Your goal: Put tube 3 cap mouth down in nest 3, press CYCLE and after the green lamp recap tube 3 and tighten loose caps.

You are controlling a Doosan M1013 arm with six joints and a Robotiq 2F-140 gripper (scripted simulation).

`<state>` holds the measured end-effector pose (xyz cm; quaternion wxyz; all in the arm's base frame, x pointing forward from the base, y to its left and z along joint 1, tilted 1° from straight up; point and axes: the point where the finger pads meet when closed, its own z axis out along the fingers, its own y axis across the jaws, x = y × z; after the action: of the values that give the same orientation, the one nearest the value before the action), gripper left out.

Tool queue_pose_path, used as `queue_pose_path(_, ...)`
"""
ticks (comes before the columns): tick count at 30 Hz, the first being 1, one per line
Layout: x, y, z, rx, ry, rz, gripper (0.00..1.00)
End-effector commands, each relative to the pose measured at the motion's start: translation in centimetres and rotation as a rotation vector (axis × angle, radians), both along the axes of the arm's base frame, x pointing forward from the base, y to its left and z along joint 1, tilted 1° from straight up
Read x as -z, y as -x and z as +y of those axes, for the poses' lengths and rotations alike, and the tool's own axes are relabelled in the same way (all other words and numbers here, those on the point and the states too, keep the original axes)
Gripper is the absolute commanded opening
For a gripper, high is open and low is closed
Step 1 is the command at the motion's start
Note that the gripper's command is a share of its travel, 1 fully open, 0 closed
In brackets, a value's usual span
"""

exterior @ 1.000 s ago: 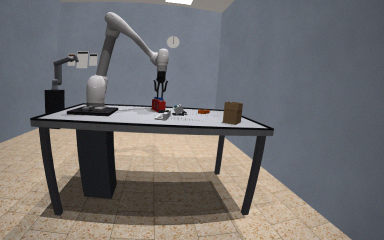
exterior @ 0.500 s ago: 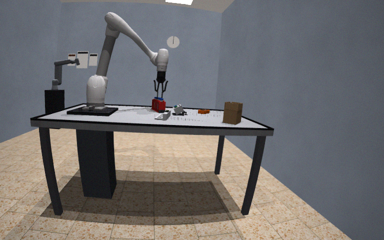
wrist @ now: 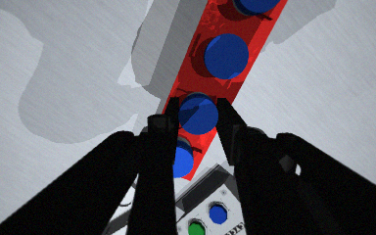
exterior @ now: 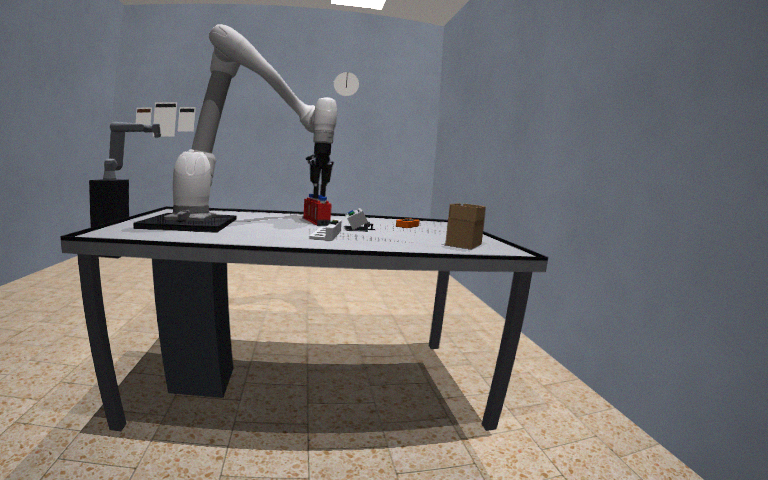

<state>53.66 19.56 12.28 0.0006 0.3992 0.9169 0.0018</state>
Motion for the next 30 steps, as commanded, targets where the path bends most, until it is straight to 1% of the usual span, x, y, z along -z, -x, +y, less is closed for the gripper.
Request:
queue_pose_path(1, -0.14, 0.1, -0.06, -0.126, -0.014, 0.006, 0.3)
queue_pose_path(5, -0.11, 0.01, 0.0, -0.127, -0.011, 0.002, 0.3)
queue_pose_path(6, -0.24, 0.1, -0.06, -0.126, -0.014, 0.006, 0.41)
queue_pose_path(18, -0.15, 0.01, 0.0, -0.127, -0.011, 0.002, 0.41)
queue_pose_path(23, -0.24, 0.15, -0.01, 0.28, -0.007, 0.007, 0.41)
queue_pose_path(29, -0.2, 0.15, -0.01, 0.646, -0.007, 0.01, 0.41)
queue_pose_path(30, -0.2, 0.14, -0.01, 0.657, -0.006, 0.009, 0.41)
